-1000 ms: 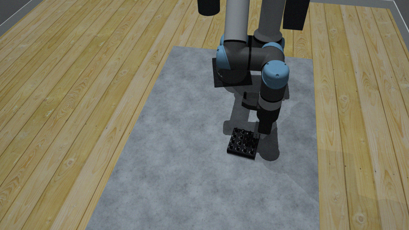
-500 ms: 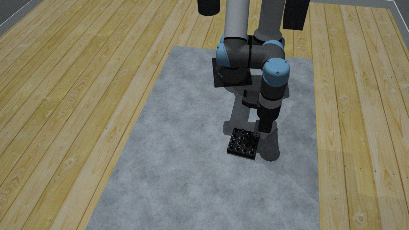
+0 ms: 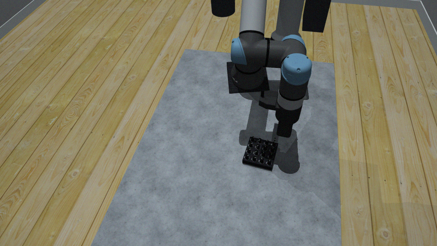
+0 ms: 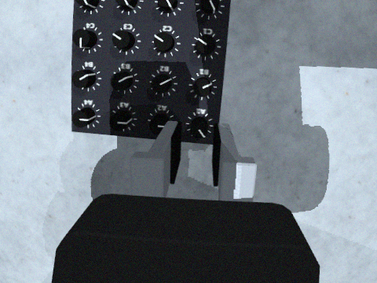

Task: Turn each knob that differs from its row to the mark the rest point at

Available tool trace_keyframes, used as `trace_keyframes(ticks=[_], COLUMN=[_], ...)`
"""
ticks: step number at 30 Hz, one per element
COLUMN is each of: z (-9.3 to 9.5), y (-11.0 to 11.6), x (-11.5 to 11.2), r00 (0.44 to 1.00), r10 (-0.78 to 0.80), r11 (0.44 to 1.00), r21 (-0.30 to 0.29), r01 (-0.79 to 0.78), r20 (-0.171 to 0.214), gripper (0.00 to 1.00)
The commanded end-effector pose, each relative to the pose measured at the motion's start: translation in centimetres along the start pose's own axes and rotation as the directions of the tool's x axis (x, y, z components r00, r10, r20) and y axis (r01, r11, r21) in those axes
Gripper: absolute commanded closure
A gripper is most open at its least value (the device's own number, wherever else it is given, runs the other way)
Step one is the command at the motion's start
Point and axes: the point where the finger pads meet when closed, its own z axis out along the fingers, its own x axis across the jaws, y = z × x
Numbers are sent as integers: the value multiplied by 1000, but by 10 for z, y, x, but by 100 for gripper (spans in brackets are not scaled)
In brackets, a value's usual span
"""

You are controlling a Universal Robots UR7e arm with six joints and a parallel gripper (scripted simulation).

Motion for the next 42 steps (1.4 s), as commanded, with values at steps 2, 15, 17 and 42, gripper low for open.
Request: trace_keyframes(ticks=[2, 15, 17, 42], z=[-1, -1, -1, -3], y=[0, 0, 0, -4], x=[0, 0, 0, 6], r00=[1000, 1000, 1000, 957], r10=[0, 2, 6, 289], r11=[1000, 1000, 1000, 957], r21=[0, 0, 0, 0], r01=[0, -2, -6, -289], r20=[0, 0, 0, 0], gripper=[54, 54, 54, 54])
